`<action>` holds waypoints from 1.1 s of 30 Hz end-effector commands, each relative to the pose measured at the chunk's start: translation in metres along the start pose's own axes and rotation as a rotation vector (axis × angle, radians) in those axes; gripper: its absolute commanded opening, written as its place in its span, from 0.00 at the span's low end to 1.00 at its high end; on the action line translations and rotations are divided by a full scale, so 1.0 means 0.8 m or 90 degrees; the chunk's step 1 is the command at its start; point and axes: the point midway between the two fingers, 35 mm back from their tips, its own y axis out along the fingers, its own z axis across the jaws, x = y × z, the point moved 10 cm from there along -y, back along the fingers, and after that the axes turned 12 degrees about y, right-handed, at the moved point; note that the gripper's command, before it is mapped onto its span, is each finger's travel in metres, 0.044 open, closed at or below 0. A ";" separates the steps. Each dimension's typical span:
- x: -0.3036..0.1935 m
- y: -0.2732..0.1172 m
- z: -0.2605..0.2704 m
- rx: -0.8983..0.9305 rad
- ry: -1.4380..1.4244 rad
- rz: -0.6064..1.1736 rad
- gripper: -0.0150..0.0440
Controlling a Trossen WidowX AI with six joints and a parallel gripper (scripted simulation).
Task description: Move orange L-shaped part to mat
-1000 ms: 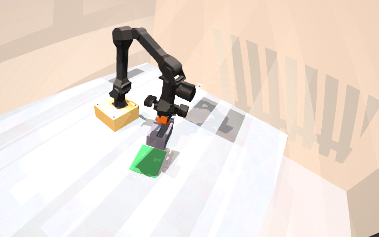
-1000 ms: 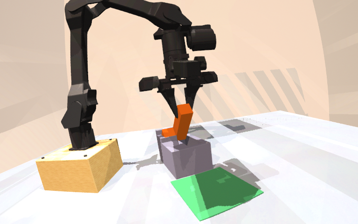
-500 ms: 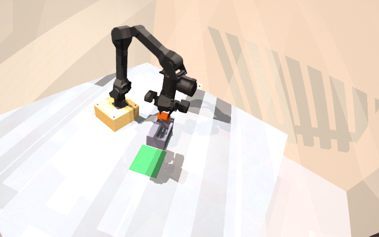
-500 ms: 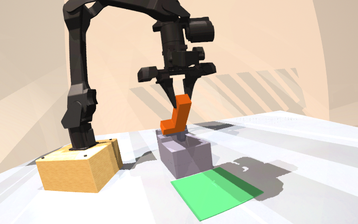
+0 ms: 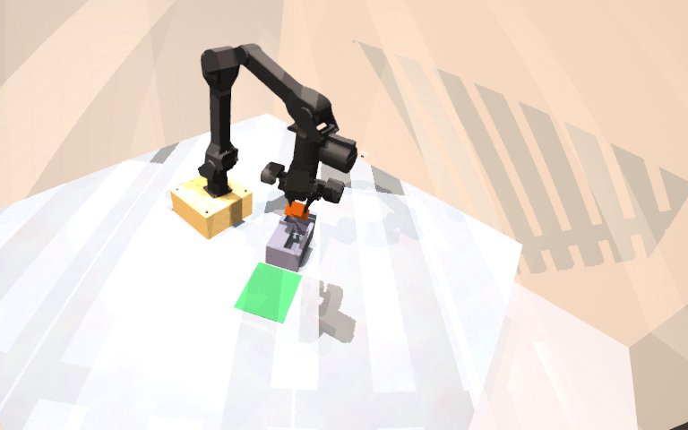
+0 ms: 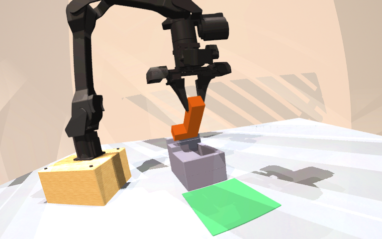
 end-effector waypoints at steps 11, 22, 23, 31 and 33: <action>0.074 0.002 0.007 0.003 0.001 -0.003 0.25; 0.130 0.001 0.014 0.003 0.001 -0.006 0.25; 0.134 0.001 0.015 0.003 0.001 -0.006 0.25; 0.173 0.000 0.021 0.004 0.001 -0.008 0.25; 0.183 0.000 0.022 0.004 0.001 -0.008 0.25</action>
